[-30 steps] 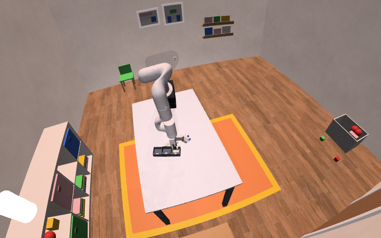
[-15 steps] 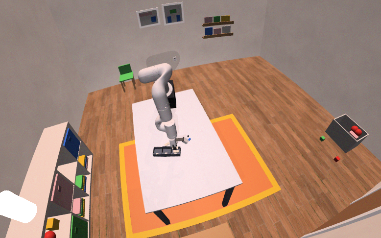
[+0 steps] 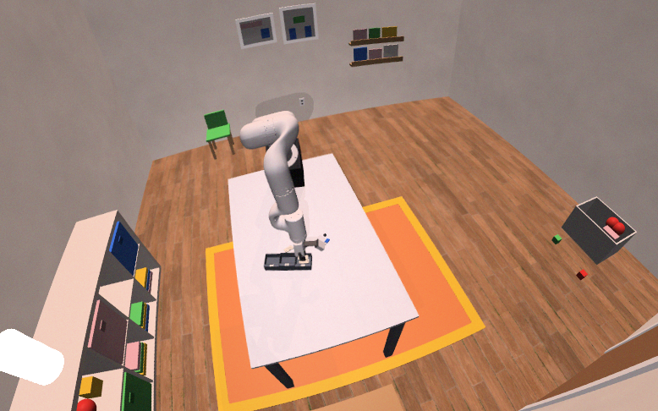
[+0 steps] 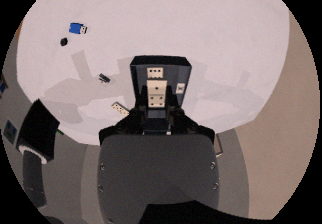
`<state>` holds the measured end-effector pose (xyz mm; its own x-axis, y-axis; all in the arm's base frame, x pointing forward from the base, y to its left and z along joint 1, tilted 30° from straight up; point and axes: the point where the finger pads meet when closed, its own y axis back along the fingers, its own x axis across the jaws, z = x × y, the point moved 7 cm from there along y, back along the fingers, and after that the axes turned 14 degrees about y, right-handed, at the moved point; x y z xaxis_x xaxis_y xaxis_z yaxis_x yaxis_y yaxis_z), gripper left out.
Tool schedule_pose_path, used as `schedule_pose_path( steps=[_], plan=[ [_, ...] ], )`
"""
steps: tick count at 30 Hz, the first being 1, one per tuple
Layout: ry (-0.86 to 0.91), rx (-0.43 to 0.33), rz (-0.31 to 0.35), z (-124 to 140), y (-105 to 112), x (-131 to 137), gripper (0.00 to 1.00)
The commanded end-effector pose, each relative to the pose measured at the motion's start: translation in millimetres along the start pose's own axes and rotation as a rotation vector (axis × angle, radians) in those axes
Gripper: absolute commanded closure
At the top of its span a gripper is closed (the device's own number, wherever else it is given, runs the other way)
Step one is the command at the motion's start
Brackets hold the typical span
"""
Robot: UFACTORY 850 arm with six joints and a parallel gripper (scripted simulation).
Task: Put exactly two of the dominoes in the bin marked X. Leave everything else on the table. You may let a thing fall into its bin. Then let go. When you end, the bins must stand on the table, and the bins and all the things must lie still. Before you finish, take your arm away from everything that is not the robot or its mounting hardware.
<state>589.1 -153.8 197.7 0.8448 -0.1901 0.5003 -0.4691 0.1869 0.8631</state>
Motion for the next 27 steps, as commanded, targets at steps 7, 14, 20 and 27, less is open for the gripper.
schedule_pose_path(
  steps=[7,14,20,27],
  plan=[
    [0.000,0.001,0.002,0.1,-20.6,0.6,1.00],
    [0.000,0.001,0.002,0.0,-23.0,-0.2,1.00],
    [0.000,0.001,0.002,-0.1,-23.0,-1.2,1.00],
    [0.000,0.001,0.002,-0.2,-23.0,-1.6,0.69]
  ],
)
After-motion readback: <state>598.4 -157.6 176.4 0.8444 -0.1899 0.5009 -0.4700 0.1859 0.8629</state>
